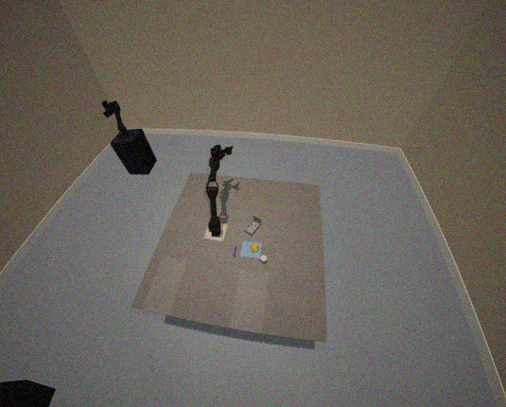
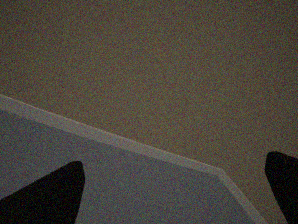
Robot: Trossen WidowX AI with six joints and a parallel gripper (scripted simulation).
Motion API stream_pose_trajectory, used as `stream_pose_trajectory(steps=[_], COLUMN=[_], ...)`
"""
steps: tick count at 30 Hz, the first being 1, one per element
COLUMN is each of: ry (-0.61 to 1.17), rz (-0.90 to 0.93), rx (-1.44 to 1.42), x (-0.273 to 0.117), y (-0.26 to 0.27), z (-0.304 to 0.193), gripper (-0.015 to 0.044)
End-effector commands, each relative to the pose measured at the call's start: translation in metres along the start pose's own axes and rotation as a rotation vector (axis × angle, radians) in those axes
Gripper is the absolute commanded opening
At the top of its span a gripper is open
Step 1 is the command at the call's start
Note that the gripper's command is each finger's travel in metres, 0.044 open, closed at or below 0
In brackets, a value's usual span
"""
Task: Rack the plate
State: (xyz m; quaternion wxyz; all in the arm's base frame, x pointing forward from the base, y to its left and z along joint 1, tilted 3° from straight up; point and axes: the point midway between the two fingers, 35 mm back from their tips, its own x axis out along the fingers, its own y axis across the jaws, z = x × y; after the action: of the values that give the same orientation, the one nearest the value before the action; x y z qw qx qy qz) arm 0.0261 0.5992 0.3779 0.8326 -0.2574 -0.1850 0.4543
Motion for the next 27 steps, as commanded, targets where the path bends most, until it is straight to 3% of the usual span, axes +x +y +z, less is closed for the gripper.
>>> stream_pose_trajectory(steps=[1,5,16,27], ry=[0.001,0.023,0.276,0.538], rz=[0.002,0.027,-0.011,-0.05], rx=[-0.004,-0.072,-0.091,-0.056], x=[0.0,0.009,0.046,0.038], y=[0.0,-0.012,-0.109,-0.209], z=[-0.001,-0.021,-0.13,-0.236], gripper=[0.04,0.04,0.04,0.04])
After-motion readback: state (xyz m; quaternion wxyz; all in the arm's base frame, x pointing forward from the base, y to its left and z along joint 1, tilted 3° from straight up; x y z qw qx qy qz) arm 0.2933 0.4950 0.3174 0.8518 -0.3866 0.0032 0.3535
